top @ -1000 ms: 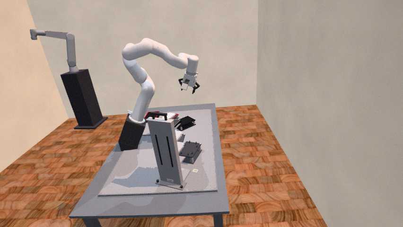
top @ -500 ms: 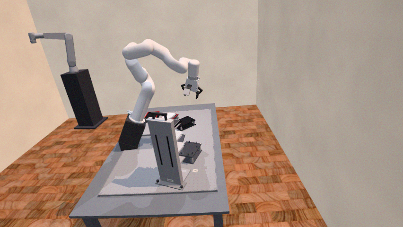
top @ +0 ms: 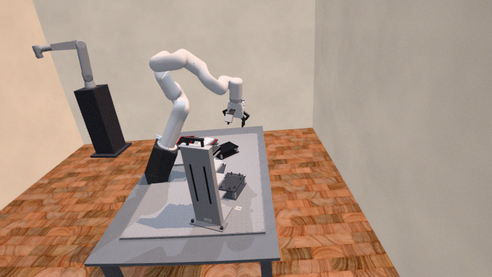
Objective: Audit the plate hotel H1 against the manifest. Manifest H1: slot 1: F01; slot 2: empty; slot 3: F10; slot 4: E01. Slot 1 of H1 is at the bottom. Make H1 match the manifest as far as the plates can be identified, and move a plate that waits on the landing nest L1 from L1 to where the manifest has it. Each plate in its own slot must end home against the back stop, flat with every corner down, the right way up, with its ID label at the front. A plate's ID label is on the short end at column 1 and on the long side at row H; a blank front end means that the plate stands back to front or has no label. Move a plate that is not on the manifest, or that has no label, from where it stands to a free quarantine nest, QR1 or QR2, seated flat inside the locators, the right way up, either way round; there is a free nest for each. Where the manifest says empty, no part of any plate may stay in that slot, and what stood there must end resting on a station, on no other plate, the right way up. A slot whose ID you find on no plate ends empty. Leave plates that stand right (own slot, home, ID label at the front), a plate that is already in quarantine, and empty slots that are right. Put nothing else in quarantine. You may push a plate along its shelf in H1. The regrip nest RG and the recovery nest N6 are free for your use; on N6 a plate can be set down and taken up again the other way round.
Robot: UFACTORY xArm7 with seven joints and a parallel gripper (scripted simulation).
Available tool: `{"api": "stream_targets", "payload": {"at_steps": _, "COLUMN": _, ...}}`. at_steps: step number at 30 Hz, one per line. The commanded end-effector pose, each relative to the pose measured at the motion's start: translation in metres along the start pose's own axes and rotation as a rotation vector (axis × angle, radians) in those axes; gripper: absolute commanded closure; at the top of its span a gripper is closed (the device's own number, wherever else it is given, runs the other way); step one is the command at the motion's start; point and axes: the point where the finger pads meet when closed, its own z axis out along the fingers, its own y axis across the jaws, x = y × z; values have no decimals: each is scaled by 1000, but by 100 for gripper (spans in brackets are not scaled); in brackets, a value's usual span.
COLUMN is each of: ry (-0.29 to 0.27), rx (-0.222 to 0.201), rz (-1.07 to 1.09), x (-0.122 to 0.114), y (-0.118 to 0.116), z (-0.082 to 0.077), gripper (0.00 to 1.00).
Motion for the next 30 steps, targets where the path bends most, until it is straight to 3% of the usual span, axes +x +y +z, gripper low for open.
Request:
{"api": "stream_targets", "payload": {"at_steps": 1, "ry": 4, "rx": 20, "rz": 5, "x": 12, "y": -9, "z": 2, "gripper": 0}}
{"api": "stream_targets", "payload": {"at_steps": 5, "ry": 5, "rx": 20, "rz": 5, "x": 26, "y": -16, "z": 4, "gripper": 0}}
{"api": "stream_targets", "payload": {"at_steps": 7, "ry": 37, "rx": 73, "rz": 22, "x": 35, "y": -19, "z": 5, "gripper": 0}}
{"api": "stream_targets", "payload": {"at_steps": 13, "ry": 38, "rx": 73, "rz": 22, "x": 63, "y": -29, "z": 9, "gripper": 0}}
{"api": "stream_targets", "payload": {"at_steps": 17, "ry": 38, "rx": 73, "rz": 22, "x": 65, "y": -30, "z": 9, "gripper": 0}}
{"api": "stream_targets", "payload": {"at_steps": 19, "ry": 79, "rx": 122, "rz": 40, "x": 75, "y": -32, "z": 10, "gripper": 0}}
{"api": "stream_targets", "payload": {"at_steps": 27, "ry": 80, "rx": 122, "rz": 40, "x": 106, "y": -39, "z": 12, "gripper": 0}}
{"api": "stream_targets", "payload": {"at_steps": 29, "ry": 128, "rx": 165, "rz": 57, "x": 116, "y": -40, "z": 12, "gripper": 0}}
{"api": "stream_targets", "payload": {"at_steps": 30, "ry": 129, "rx": 166, "rz": 58, "x": 121, "y": -41, "z": 12, "gripper": 0}}
